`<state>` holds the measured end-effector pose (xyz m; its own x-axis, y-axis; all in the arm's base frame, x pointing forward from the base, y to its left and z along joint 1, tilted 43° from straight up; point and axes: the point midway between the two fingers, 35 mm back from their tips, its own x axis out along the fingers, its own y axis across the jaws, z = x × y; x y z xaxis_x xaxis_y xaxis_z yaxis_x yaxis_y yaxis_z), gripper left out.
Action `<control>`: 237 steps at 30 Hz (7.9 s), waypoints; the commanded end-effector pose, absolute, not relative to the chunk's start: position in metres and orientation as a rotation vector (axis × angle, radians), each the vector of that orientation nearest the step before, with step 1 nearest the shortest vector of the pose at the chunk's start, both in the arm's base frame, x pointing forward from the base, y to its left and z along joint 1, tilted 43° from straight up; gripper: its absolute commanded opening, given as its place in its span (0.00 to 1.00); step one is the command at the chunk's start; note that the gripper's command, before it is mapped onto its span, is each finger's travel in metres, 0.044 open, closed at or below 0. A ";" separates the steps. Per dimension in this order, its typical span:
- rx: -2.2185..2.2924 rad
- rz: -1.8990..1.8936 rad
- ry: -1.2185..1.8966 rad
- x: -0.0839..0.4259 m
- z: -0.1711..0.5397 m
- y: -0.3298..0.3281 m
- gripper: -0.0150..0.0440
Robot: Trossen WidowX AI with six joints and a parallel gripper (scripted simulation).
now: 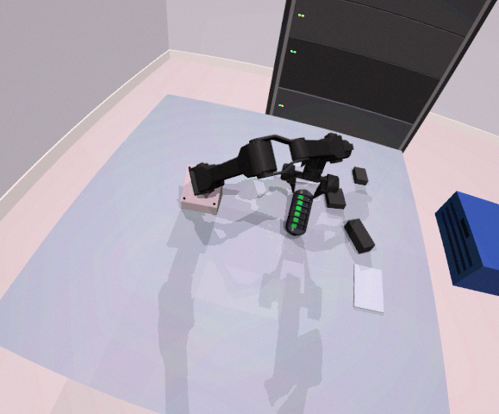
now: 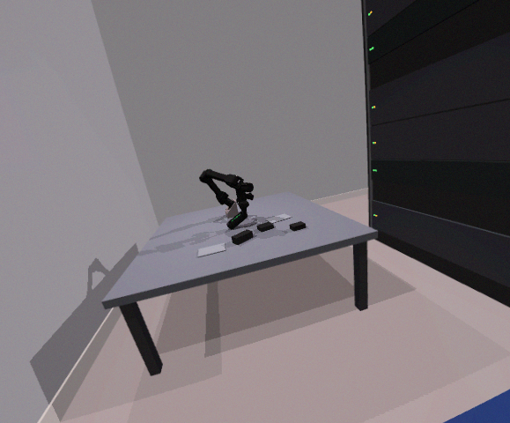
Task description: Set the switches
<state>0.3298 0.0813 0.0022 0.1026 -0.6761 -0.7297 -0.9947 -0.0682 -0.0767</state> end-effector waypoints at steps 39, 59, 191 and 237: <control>-1.801 0.713 1.634 0.332 -0.028 0.074 0.82; -1.802 0.712 1.635 0.333 -0.038 0.064 0.82; -1.799 0.707 1.640 0.283 0.013 0.025 0.42; -1.790 0.711 1.640 0.279 0.048 0.059 0.30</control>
